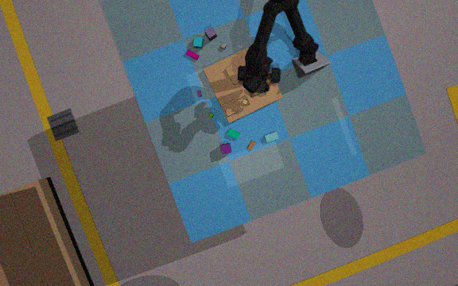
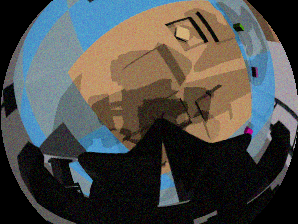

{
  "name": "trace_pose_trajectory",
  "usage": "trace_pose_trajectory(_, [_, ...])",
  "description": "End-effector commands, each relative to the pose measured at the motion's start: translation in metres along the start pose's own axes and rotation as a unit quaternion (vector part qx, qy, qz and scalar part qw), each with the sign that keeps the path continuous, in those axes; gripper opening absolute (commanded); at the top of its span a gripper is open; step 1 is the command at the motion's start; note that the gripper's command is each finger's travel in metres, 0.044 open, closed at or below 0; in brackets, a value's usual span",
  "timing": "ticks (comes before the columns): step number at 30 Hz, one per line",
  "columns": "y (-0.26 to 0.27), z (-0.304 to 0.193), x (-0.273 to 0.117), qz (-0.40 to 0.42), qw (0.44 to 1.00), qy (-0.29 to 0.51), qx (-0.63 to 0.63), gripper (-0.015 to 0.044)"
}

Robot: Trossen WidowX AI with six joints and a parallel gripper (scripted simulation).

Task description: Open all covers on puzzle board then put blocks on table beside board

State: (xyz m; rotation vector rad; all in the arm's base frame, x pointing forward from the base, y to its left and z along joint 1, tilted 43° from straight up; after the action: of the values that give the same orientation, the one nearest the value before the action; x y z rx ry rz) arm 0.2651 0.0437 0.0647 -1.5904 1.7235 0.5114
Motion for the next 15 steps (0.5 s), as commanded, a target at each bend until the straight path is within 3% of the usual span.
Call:
trace_pose_trajectory(1, [0.012, -0.011, -0.003, 0.004, 0.980, 0.000, 0.197, 0.0000])
trace_pose_trajectory(8, [0.029, -0.025, -0.007, 0.004, 0.862, 0.002, 0.507, 0.0000])
trace_pose_trajectory(15, [0.046, -0.039, -0.009, 0.004, 0.648, 0.004, 0.762, 0.0000])
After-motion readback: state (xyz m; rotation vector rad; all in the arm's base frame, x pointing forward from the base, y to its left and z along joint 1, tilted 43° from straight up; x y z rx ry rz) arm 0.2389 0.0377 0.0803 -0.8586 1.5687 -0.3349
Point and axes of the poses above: the point midway between the two fingers, 35 mm back from their tips, its own x axis out along the fingers, its own y axis across the jaws, z = x × y, the point moved 3 cm from there along -x, back along the fingers, and after that the axes turned 12 degrees about -x, right-handed, at the moved point
